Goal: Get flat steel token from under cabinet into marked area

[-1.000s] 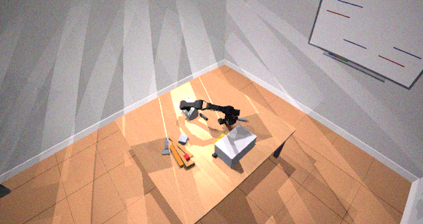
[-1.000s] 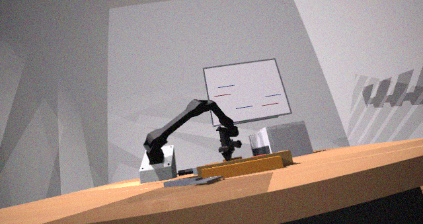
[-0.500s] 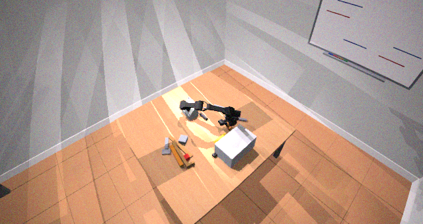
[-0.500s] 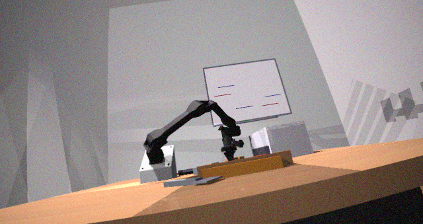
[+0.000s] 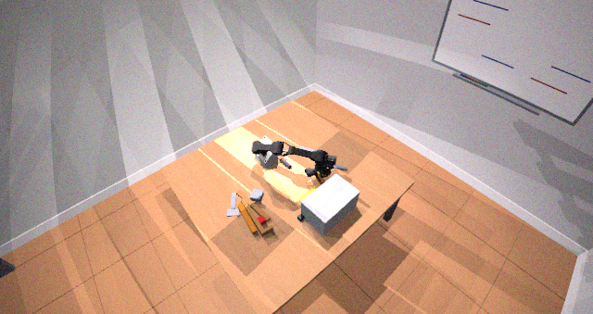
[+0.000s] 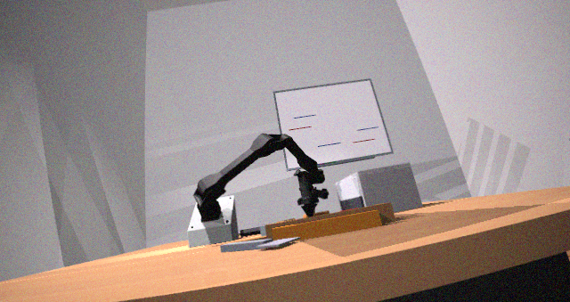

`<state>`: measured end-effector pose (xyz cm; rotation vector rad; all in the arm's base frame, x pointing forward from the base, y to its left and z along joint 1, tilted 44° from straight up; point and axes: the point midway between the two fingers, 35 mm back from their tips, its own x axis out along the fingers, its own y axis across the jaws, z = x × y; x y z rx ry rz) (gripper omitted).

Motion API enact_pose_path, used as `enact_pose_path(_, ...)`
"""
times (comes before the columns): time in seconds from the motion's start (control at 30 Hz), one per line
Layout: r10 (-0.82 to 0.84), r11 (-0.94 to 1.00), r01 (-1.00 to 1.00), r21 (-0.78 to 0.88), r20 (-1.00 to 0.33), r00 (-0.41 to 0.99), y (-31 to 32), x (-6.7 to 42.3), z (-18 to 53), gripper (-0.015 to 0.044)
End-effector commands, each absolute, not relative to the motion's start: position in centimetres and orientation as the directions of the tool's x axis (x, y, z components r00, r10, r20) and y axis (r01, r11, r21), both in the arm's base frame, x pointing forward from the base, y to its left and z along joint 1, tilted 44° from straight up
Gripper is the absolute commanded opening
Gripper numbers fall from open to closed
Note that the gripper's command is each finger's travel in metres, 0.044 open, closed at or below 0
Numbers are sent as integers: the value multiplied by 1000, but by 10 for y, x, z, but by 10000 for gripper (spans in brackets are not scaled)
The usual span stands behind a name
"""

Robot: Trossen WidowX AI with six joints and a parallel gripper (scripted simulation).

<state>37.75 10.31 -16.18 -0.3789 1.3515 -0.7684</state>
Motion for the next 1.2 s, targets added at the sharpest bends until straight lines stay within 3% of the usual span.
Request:
enact_pose_path(0.0,-688,701,282,-655,-726,24,97,376,-158,0)
enact_pose_path(1.17,-689,700,281,-657,-724,23,73,367,-136,0)
